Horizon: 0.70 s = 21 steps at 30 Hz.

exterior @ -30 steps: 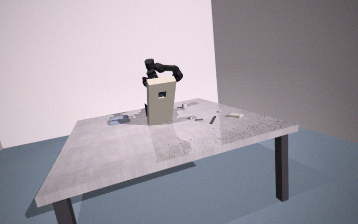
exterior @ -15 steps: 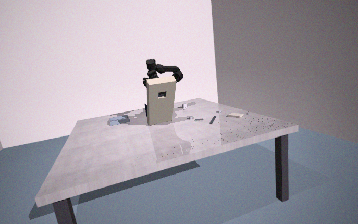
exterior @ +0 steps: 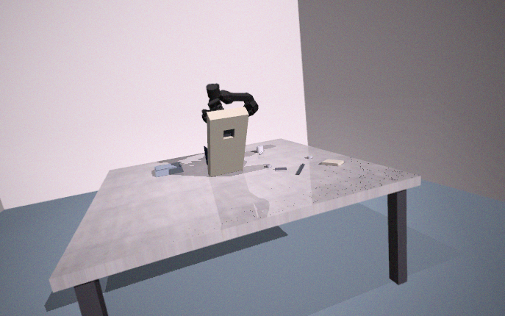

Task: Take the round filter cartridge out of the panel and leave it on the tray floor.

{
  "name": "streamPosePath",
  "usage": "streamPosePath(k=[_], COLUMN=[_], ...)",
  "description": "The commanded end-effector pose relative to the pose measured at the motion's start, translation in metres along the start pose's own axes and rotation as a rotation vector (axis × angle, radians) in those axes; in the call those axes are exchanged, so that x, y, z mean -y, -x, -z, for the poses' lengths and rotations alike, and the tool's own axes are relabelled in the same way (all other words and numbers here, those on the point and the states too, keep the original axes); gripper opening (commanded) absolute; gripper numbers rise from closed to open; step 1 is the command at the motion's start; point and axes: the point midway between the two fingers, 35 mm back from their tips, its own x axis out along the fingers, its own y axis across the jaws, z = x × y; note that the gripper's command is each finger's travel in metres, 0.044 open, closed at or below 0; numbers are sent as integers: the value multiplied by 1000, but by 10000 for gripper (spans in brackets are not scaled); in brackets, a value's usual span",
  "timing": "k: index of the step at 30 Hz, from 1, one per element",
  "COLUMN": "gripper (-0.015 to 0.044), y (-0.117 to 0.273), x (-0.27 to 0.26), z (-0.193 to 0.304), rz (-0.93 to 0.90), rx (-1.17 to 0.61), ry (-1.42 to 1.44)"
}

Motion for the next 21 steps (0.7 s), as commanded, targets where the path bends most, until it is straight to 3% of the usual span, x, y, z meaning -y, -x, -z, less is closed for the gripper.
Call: streamPosePath(k=[1, 21], gripper=[109, 109], y=[0, -3], x=[-1, -1], z=[-1, -1], rz=[-3, -3], rx=[2, 2], ry=[3, 3])
